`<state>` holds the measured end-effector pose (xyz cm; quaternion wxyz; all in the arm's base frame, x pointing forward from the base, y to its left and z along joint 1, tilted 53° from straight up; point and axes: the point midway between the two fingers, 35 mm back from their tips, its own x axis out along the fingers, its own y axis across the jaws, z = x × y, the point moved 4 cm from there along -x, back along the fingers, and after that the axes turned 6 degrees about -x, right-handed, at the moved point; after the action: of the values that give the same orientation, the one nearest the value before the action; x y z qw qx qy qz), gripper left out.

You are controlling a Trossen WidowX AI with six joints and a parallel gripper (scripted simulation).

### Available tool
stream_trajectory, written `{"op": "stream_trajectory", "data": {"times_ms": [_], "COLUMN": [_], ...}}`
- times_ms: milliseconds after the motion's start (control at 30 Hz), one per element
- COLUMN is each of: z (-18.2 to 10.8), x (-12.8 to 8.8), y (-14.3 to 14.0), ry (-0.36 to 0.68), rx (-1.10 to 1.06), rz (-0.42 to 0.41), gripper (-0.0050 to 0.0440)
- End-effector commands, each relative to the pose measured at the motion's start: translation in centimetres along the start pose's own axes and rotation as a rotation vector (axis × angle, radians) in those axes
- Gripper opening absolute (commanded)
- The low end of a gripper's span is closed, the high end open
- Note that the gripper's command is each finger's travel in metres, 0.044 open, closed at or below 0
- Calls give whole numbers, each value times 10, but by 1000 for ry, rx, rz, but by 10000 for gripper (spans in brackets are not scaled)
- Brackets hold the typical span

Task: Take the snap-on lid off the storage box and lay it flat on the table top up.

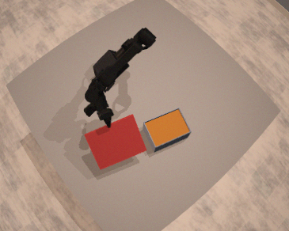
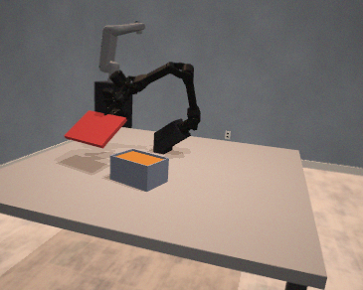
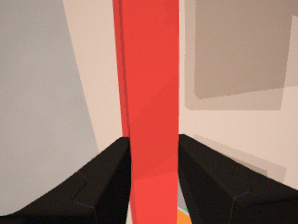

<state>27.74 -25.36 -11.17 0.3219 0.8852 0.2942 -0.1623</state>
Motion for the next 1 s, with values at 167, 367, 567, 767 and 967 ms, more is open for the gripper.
{"op": "stream_trajectory", "data": {"times_ms": [167,367,567,767,967], "z": [-2,-2,-2,-3,-3], "x": [5,7,11,14,17], "y": [-8,-10,-15,-19,-22], "ry": [7,7,7,7,7], "rx": [8,8,8,8,8], "rz": [2,2,2,2,2], "gripper": [-50,-50,-50,-50,-50]}}
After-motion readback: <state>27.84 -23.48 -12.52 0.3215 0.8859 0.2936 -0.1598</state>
